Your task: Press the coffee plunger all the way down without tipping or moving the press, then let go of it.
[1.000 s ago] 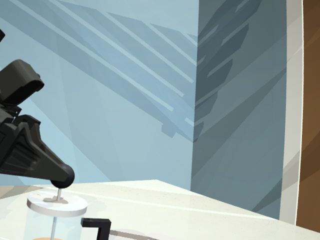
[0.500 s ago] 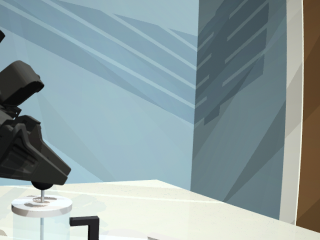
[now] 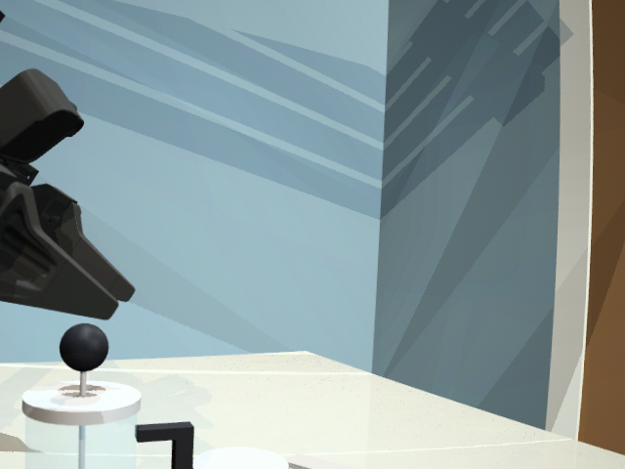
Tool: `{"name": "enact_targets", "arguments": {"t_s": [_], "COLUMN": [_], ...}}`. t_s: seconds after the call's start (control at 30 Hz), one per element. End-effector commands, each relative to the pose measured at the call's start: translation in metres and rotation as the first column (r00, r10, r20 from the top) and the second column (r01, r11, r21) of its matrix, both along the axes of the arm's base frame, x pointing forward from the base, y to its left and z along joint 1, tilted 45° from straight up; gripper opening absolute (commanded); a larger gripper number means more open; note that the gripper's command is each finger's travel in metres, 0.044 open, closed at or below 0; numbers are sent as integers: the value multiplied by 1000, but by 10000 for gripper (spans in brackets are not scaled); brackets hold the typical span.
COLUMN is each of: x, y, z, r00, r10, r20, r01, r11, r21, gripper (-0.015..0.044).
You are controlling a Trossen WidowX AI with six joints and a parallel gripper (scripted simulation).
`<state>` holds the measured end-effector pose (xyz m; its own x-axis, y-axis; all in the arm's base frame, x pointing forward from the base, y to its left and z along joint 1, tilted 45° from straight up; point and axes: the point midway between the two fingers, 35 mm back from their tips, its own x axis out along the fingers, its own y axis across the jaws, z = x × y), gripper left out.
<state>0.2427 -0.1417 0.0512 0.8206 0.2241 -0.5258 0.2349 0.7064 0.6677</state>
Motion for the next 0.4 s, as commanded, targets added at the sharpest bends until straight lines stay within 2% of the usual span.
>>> {"name": "enact_targets", "arguments": {"t_s": [0.0,0.37], "x": [-11,-14], "y": [-24,-27], "z": [39,46], "r00": [1000,1000], "r10": [4,3], "r20": [11,13], "r01": [-4,-3], "r11": [1000,1000], "r21": [-1,2], "gripper": [440,440]}}
